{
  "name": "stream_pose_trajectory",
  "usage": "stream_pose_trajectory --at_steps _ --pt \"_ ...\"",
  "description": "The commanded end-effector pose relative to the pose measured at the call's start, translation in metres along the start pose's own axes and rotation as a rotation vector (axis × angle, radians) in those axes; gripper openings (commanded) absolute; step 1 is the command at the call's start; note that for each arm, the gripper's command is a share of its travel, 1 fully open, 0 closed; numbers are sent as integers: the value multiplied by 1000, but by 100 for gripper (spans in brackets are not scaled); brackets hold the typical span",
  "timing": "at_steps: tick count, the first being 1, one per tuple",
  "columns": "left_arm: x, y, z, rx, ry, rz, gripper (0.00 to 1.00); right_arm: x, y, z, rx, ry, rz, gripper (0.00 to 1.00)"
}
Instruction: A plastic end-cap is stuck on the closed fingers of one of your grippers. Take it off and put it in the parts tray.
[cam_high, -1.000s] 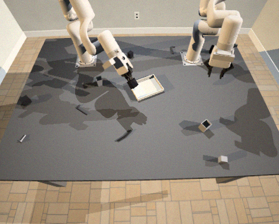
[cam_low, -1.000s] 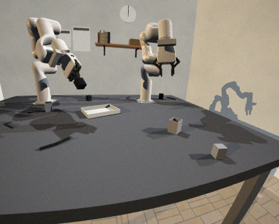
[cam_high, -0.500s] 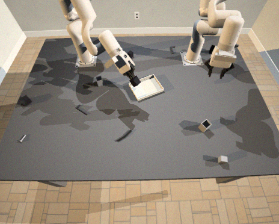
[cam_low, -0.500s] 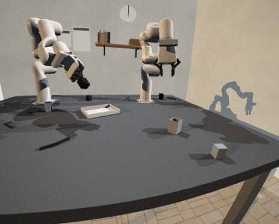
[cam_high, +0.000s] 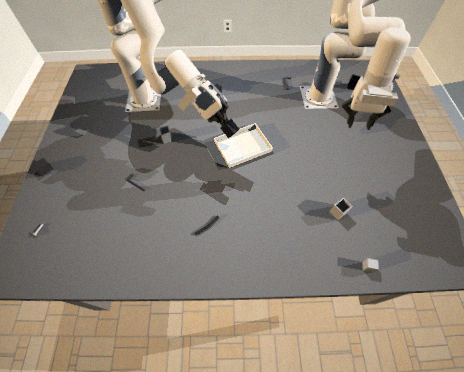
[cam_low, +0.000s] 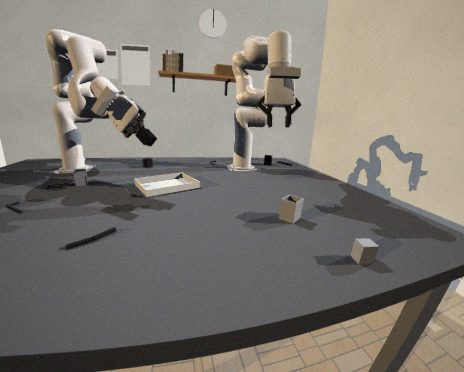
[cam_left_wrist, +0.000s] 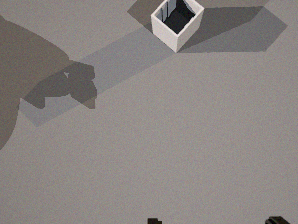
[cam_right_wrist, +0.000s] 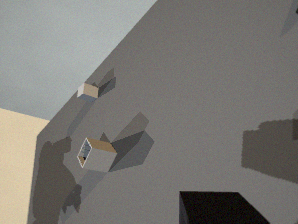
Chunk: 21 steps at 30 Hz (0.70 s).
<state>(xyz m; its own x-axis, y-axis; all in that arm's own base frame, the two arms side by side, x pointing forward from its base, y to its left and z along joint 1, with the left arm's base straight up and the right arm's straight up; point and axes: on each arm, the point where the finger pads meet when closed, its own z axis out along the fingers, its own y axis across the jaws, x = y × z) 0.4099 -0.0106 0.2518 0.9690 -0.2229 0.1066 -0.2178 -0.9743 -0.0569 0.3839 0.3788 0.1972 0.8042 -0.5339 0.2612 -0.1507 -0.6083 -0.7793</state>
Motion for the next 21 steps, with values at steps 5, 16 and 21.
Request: stream_pose_trajectory --at_steps 5,16,21 --pt "-5 -4 0 -21 -49 -102 60 -35 0 -12 117 13 -175 0" --pt "-9 -7 0 -37 -91 -184 60 -55 -2 -30 219 33 -305 0" --pt "-11 -8 0 -42 -105 -210 60 -62 -2 -38 250 41 -349 0"
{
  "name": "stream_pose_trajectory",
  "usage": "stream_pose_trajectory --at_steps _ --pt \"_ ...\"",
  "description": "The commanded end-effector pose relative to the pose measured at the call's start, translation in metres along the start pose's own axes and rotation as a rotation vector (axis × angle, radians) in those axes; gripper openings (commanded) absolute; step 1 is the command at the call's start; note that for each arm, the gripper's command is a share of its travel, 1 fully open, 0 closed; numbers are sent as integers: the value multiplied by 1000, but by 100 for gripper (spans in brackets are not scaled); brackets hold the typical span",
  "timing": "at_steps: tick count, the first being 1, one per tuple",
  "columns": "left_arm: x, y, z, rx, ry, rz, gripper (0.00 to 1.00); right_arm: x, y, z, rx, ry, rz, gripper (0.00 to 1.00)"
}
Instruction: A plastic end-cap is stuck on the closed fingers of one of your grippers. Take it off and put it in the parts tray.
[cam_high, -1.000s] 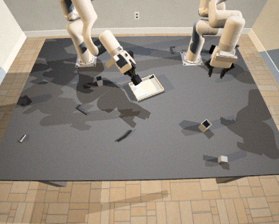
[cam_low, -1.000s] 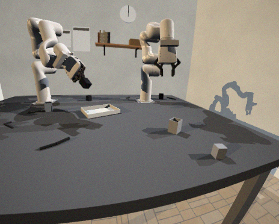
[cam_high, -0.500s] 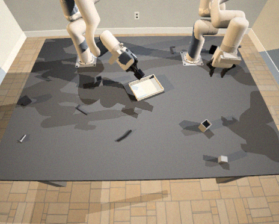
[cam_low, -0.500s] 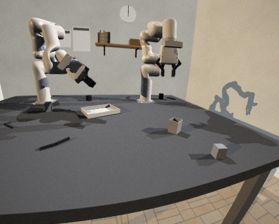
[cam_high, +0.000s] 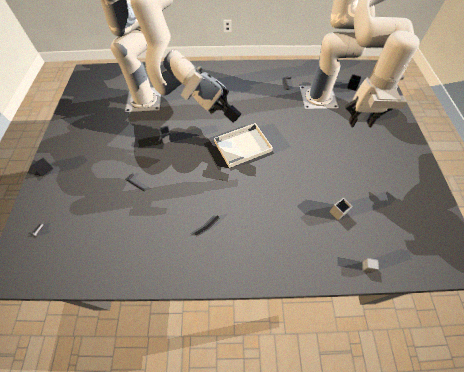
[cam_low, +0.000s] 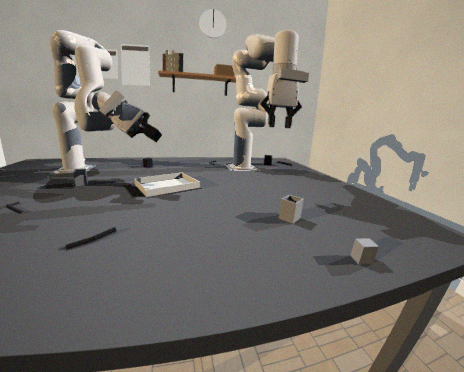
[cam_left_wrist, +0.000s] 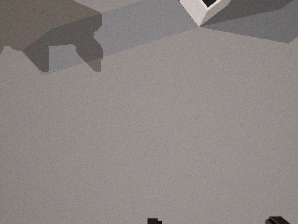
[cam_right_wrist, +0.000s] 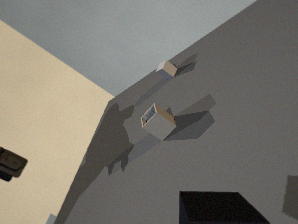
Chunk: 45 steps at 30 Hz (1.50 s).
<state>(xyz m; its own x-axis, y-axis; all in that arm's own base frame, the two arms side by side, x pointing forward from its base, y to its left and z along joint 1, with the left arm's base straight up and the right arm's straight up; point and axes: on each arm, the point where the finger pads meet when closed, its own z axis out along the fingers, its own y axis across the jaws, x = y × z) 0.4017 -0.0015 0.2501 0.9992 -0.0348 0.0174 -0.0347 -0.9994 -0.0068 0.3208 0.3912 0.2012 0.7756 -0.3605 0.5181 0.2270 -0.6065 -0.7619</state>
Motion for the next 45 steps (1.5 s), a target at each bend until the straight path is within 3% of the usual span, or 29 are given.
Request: stream_pose_trajectory --at_steps 1,45 --pt "-1 -1 -1 -7 -16 -35 60 -7 -6 -10 47 15 -56 0" --pt "1 6 1 -7 -3 4 60 -4 -7 -10 53 14 -40 0"
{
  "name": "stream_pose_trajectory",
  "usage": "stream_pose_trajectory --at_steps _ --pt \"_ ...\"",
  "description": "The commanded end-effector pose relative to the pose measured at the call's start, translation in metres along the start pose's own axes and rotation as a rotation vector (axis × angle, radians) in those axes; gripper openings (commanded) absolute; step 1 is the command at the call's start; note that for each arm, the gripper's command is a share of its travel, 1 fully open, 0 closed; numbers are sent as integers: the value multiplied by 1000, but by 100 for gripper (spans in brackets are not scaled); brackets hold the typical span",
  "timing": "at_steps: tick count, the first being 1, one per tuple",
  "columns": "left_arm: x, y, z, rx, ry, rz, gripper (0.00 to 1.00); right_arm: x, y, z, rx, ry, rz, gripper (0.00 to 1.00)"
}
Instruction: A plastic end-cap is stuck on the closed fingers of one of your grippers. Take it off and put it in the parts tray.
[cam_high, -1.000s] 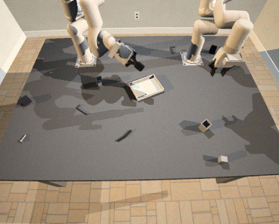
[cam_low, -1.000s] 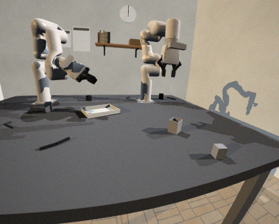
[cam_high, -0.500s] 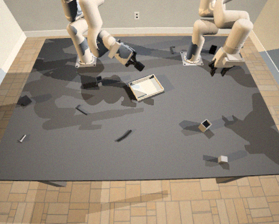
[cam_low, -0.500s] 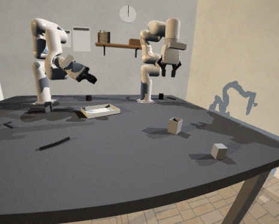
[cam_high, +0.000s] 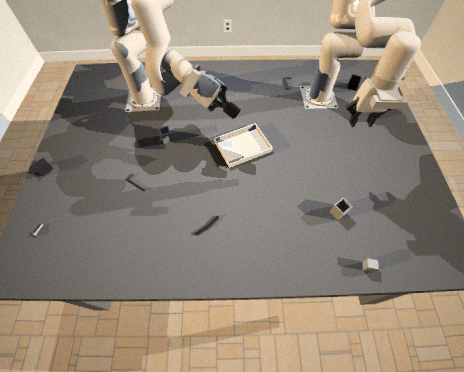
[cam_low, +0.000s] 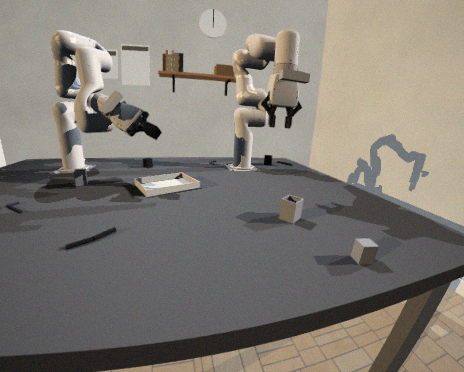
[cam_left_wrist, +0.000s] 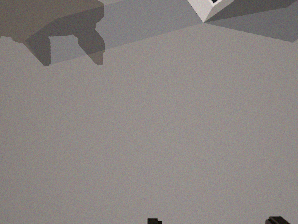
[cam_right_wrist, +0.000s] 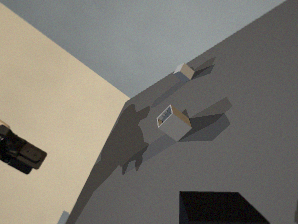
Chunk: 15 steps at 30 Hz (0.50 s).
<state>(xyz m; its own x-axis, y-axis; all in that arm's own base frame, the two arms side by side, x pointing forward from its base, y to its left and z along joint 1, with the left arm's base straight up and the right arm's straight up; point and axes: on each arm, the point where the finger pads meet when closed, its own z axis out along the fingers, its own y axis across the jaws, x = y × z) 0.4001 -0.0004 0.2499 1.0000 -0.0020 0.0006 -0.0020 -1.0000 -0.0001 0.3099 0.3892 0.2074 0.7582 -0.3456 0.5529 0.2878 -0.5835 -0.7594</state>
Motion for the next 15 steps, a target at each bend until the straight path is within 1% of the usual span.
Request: stream_pose_trajectory --at_steps 1,6,11,13,15 --pt "4 12 1 0 23 64 60 1 -1 0 2 1 0 0" --pt "14 54 8 1 91 275 60 1 -1 0 2 1 0 0" --pt "18 91 13 1 150 457 60 1 -1 0 2 1 0 0" --pt "18 91 13 1 150 457 60 1 -1 0 2 1 0 0" --pt "19 106 14 2 173 526 60 1 -1 0 2 1 0 0"
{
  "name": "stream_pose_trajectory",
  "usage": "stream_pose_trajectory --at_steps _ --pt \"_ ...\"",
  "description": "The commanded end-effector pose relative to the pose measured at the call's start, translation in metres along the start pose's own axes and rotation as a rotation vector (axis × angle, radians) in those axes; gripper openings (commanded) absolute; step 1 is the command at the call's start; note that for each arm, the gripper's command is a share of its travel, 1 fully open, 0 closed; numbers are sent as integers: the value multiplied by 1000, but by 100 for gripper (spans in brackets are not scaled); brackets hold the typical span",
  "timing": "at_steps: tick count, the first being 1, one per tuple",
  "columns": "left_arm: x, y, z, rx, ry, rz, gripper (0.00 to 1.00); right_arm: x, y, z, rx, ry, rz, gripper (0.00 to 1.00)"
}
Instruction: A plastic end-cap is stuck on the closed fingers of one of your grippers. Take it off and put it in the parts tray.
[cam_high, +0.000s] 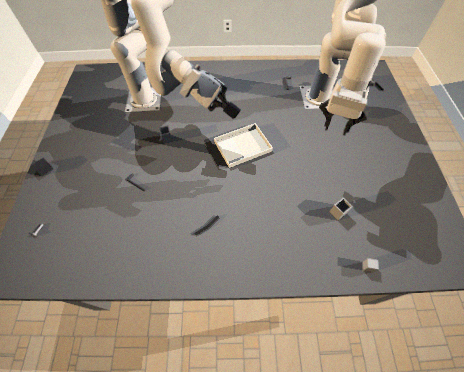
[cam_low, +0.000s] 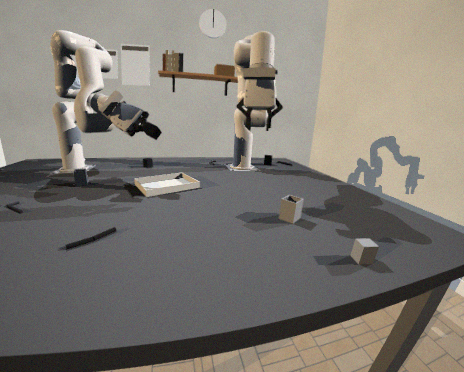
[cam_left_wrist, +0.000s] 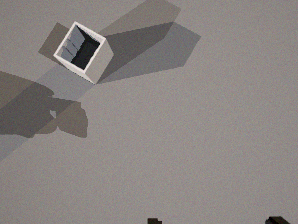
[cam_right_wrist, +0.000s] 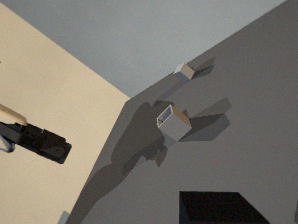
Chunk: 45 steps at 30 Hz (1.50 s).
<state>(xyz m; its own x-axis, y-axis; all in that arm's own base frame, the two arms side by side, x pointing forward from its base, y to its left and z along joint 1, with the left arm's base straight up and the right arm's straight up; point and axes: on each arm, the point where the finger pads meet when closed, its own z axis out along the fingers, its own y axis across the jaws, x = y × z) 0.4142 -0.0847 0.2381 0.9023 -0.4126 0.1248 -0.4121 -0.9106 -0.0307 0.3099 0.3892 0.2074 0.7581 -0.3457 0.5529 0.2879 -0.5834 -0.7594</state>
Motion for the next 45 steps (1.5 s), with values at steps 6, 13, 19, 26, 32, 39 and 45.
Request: stream_pose_trajectory --at_steps 6,13,19,26,32,39,45 --pt "29 58 7 5 116 306 60 1 -1 0 2 1 0 0" --pt "42 109 10 11 201 544 60 1 -1 0 2 1 0 0" --pt "46 137 10 16 251 670 60 1 -1 0 2 1 0 0" --pt "48 190 8 28 341 897 60 1 -1 0 2 1 0 0" --pt "45 219 6 34 394 1023 60 1 -1 0 2 1 0 0" --pt "37 269 1 50 490 1231 60 1 -1 0 2 1 0 0" --pt "24 308 -5 64 571 1393 60 1 -1 0 2 1 0 0"
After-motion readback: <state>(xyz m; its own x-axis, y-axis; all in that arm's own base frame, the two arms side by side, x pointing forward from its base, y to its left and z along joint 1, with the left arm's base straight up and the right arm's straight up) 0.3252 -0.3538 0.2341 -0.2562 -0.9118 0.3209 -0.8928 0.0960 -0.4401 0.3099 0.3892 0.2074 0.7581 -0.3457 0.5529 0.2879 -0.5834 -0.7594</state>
